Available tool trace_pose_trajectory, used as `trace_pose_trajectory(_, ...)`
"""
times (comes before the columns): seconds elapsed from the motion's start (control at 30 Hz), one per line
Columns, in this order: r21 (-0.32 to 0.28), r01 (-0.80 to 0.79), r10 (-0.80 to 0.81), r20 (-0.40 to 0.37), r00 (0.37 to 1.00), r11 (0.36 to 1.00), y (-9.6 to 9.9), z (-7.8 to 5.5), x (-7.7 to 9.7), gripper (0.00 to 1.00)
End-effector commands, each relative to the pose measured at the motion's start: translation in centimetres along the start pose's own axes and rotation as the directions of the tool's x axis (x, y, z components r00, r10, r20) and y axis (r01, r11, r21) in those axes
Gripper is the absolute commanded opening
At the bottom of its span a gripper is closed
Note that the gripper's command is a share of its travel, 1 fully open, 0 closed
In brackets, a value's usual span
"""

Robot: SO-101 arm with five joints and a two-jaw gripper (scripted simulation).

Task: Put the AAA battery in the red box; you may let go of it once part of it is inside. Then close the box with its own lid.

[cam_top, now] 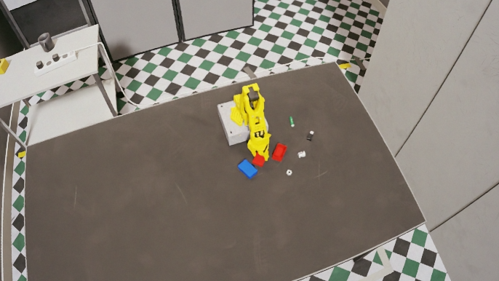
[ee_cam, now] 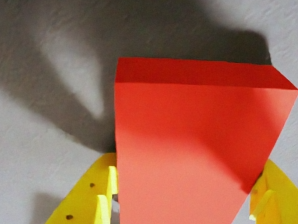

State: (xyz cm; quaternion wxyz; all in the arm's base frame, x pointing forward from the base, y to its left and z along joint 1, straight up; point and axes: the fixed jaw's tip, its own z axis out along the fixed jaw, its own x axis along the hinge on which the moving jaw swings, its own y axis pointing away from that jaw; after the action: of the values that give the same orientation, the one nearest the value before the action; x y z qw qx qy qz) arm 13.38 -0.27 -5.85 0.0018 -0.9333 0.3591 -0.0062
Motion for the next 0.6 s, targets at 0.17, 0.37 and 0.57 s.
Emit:
trace_pose_trajectory(0.17, -0.008, -0.002, 0.003, 0.011, 1.0, 1.0, 0.32, 0.18, -0.2, 0.26)
trace_pose_trajectory(0.37, -0.008, -0.002, 0.003, 0.011, 1.0, 1.0, 0.32, 0.18, -0.2, 0.27)
trace_pose_trajectory(0.57, -0.008, -0.002, 0.003, 0.011, 1.0, 1.0, 0.32, 0.18, -0.2, 0.28)
